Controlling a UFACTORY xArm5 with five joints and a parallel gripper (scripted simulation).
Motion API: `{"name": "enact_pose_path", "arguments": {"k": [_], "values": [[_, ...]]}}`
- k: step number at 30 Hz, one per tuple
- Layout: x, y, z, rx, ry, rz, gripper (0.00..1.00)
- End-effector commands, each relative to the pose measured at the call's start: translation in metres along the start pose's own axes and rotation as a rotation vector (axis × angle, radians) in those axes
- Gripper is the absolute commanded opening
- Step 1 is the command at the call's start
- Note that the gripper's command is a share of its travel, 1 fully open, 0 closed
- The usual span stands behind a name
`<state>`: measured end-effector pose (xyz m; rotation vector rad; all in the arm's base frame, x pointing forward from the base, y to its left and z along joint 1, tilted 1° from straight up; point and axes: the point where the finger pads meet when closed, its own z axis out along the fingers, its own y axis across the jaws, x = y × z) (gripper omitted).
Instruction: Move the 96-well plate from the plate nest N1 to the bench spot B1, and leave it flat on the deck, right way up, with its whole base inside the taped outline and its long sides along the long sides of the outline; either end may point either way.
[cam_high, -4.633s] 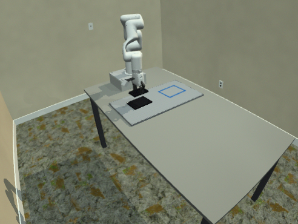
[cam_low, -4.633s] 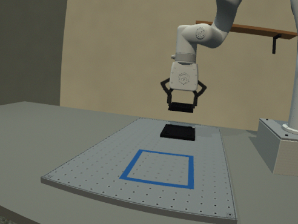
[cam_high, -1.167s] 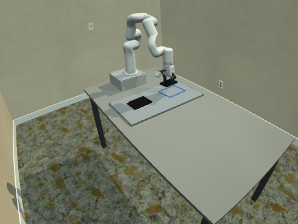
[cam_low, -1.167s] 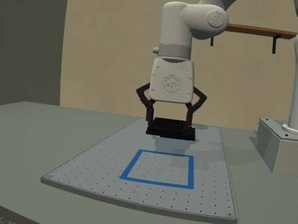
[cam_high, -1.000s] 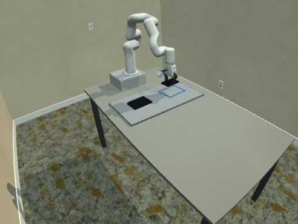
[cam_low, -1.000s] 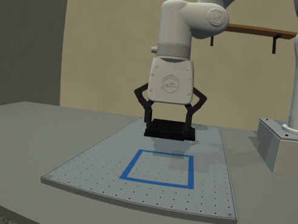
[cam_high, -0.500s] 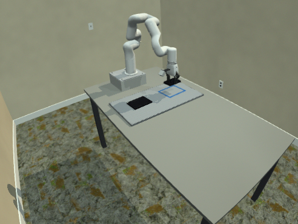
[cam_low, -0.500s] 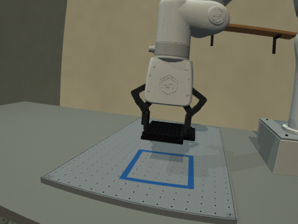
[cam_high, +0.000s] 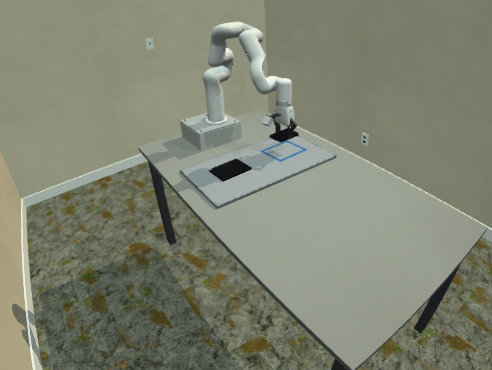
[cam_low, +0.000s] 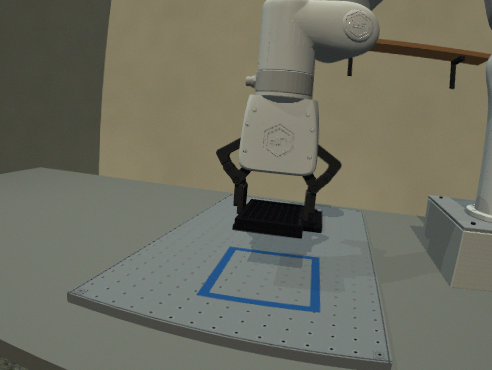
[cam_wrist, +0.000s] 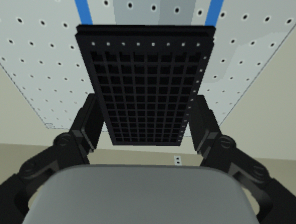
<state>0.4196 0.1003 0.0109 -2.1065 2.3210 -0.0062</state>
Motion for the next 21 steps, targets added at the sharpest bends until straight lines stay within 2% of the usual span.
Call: {"name": "enact_pose_path", "arguments": {"k": [1, 12, 21], "values": [[0.0, -0.001, -0.001, 0.003, -0.001, 0.0, 0.0], [0.0, -0.001, -0.001, 0.003, -0.001, 0.0, 0.0], [0.0, -0.001, 0.011, 0.003, -0.001, 0.0, 0.0]]}}
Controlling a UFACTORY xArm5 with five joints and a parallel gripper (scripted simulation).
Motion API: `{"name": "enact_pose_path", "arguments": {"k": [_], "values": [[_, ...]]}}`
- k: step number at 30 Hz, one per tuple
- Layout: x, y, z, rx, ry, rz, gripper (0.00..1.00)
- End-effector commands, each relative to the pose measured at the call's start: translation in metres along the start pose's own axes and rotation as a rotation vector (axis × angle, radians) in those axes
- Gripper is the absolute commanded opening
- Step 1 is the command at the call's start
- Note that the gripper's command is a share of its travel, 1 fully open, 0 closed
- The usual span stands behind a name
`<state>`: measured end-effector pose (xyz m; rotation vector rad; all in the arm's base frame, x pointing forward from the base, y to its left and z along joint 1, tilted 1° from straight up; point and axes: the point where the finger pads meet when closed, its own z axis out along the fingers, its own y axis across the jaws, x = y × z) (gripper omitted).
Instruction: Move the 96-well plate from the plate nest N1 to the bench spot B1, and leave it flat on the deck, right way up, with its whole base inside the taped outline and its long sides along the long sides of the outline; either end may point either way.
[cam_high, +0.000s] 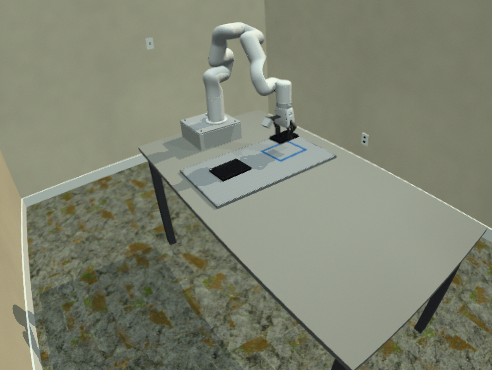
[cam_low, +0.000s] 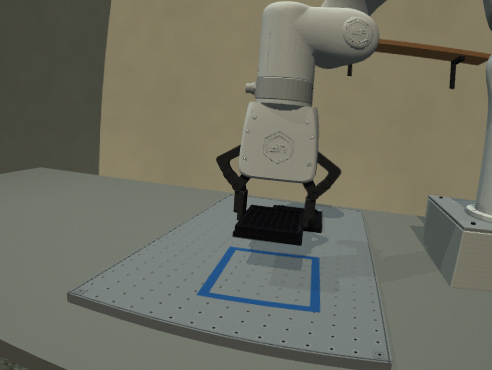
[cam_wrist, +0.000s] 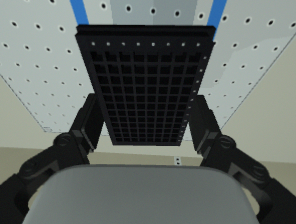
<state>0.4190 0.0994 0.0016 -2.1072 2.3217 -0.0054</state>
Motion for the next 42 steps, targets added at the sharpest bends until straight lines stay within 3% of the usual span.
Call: {"name": "enact_pose_path", "arguments": {"k": [1, 32, 42], "values": [[-0.001, -0.002, 0.003, 0.004, -0.002, 0.0, 0.0], [-0.001, -0.002, 0.051, 0.004, -0.001, 0.0, 0.0], [-0.001, -0.002, 0.058, 0.004, -0.001, 0.0, 0.0]]}}
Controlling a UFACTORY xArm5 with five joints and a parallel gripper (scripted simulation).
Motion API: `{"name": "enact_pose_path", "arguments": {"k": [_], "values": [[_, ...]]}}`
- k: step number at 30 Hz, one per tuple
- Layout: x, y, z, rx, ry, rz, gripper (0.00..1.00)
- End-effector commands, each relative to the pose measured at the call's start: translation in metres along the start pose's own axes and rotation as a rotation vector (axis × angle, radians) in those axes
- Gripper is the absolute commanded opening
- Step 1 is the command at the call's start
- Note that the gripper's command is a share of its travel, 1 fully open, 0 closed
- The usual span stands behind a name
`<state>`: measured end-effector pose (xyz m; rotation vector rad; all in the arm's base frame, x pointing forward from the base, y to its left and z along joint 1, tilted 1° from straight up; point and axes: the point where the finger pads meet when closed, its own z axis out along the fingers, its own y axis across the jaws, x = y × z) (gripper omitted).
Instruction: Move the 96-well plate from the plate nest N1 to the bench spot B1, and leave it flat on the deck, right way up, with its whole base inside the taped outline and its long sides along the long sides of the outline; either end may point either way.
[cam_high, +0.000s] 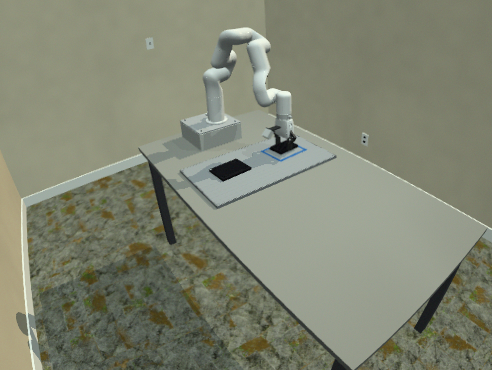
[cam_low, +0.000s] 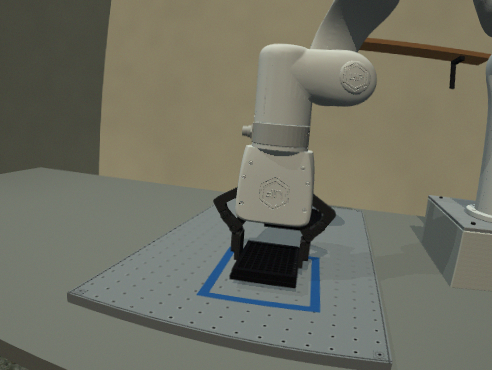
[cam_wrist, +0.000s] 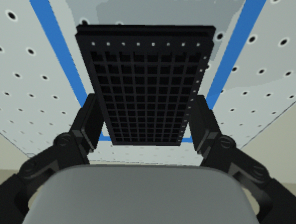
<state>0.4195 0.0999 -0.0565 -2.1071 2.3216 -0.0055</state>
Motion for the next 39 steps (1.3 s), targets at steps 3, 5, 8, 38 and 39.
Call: {"name": "enact_pose_path", "arguments": {"k": [3, 5, 8, 38, 39], "values": [[-0.0006, -0.0017, 0.0, 0.004, -0.001, 0.0, 0.0], [-0.0006, -0.0017, 0.0, 0.004, -0.001, 0.0, 0.0], [-0.0006, -0.0017, 0.0001, 0.004, -0.001, 0.0, 0.0], [-0.0006, -0.0016, 0.0034, 0.004, -0.001, 0.0, 0.0], [-0.0006, -0.0016, 0.0036, 0.004, -0.001, 0.0, 0.0]]}}
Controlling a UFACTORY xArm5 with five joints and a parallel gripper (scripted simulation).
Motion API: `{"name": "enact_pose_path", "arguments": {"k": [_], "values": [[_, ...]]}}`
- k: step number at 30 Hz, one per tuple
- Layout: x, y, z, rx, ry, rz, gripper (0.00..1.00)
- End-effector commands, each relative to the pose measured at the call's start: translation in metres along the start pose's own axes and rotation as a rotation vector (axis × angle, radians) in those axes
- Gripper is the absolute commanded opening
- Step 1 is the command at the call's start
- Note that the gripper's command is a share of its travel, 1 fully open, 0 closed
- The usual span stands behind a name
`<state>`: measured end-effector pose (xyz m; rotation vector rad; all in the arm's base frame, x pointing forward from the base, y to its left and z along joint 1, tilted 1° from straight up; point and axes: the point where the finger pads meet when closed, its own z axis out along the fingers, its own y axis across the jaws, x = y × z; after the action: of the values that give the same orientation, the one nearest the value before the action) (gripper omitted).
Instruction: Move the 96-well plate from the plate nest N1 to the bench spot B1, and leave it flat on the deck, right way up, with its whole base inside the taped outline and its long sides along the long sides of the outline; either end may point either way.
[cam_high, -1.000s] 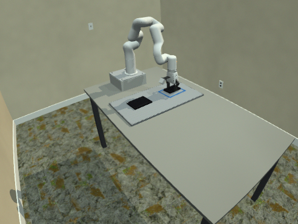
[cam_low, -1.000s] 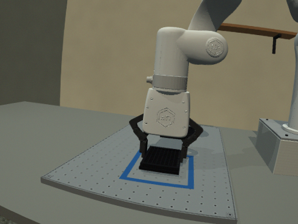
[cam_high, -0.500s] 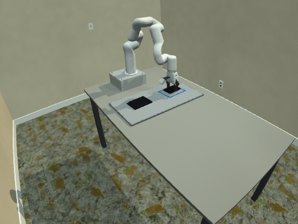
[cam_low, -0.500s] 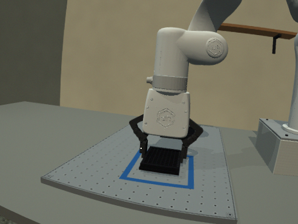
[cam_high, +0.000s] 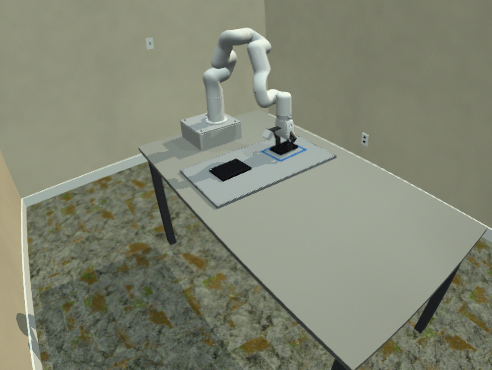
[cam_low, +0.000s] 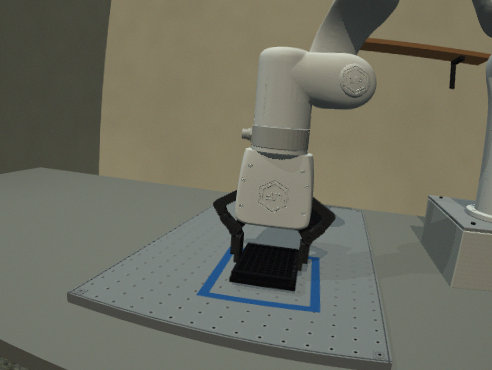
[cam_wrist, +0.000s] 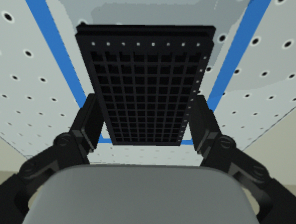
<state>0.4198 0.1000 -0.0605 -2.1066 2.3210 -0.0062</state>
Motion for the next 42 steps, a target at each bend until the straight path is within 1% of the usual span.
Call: {"name": "enact_pose_path", "arguments": {"k": [1, 42], "values": [[-0.0004, -0.0013, -0.0003, 0.003, -0.001, 0.0, 0.0], [-0.0005, -0.0013, 0.0055, 0.003, -0.001, 0.0, 0.0]]}}
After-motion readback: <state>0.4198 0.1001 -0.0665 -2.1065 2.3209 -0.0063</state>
